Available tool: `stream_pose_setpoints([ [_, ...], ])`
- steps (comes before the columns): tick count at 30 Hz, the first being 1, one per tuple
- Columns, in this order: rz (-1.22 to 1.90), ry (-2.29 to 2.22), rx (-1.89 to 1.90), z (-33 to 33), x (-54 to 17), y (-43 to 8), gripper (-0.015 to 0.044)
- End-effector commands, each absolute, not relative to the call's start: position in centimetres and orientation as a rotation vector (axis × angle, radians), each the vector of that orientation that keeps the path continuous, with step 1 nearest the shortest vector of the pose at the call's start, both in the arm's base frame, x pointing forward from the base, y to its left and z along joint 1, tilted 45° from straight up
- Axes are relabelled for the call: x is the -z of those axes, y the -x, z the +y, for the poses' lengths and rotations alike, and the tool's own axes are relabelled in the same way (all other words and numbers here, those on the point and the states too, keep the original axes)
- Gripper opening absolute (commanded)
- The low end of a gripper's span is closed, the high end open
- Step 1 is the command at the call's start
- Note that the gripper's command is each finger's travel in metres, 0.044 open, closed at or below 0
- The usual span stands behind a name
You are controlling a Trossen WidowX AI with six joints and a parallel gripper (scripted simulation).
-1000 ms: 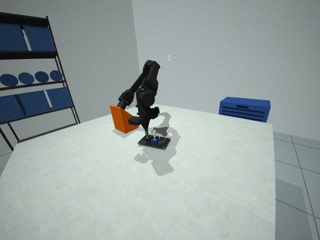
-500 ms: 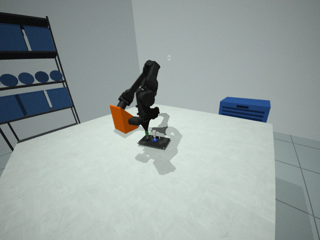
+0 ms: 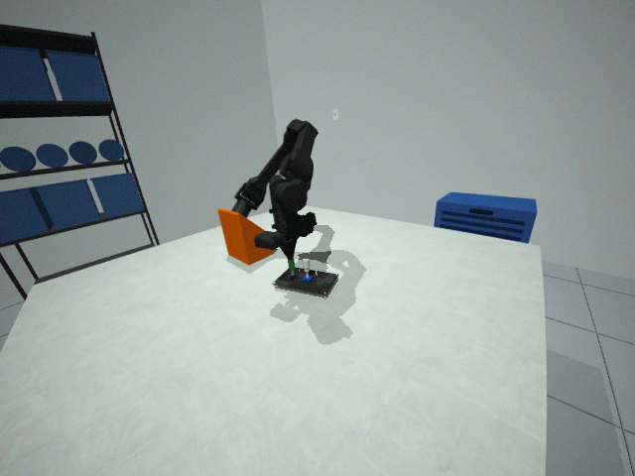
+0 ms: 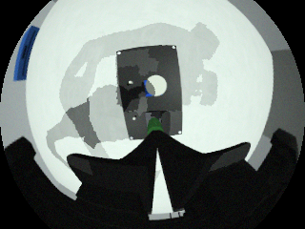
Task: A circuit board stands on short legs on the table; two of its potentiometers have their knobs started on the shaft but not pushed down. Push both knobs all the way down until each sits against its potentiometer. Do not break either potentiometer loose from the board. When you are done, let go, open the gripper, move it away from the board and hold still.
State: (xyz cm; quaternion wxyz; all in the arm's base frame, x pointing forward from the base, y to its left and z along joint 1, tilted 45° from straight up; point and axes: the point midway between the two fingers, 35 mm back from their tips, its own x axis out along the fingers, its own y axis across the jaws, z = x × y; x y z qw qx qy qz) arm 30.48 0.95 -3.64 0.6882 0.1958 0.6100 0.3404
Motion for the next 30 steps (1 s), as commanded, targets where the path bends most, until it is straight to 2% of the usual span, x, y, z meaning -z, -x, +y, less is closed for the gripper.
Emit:
stream_pose_setpoints([
  [1,1.365,-0.433,-0.771,1.53,4.03,-30.57,0.0000],
  [30,1.365,-0.433,-0.771,1.88,4.38,-30.57,0.0000],
])
